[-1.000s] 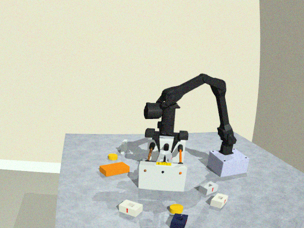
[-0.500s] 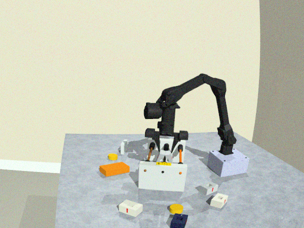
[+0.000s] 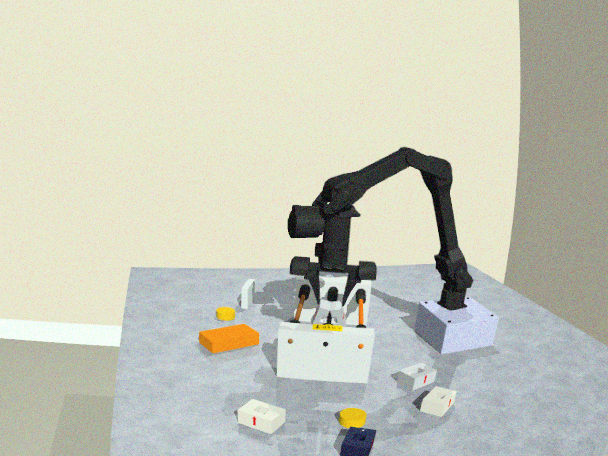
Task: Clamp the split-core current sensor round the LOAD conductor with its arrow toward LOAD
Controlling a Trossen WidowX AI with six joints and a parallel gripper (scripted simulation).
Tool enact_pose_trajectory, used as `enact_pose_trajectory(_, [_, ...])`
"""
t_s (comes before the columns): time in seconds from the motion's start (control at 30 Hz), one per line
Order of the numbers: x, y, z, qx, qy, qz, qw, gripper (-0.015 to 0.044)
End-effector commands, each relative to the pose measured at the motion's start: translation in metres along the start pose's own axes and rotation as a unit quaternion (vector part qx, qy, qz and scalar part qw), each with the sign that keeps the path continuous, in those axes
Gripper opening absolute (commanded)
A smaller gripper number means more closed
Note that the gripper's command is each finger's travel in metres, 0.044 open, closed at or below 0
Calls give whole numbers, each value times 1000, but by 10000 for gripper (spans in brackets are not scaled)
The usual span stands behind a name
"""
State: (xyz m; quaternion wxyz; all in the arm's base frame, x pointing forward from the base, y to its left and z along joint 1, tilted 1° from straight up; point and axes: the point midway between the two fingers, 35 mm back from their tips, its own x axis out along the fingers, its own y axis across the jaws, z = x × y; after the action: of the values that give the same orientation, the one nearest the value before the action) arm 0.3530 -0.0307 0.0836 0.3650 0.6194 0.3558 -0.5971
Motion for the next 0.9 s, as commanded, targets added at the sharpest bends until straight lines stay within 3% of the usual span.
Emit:
enact_pose_trajectory(0.0, [-1, 0, 0, 0, 0, 0, 1000, 0])
enact_pose_trajectory(0.07, [-1, 0, 0, 0, 0, 0, 1000, 0])
enact_pose_trajectory(0.63, [-1, 0, 0, 0, 0, 0, 1000, 440])
enact_pose_trajectory(0.87, [-1, 0, 0, 0, 0, 0, 1000, 440])
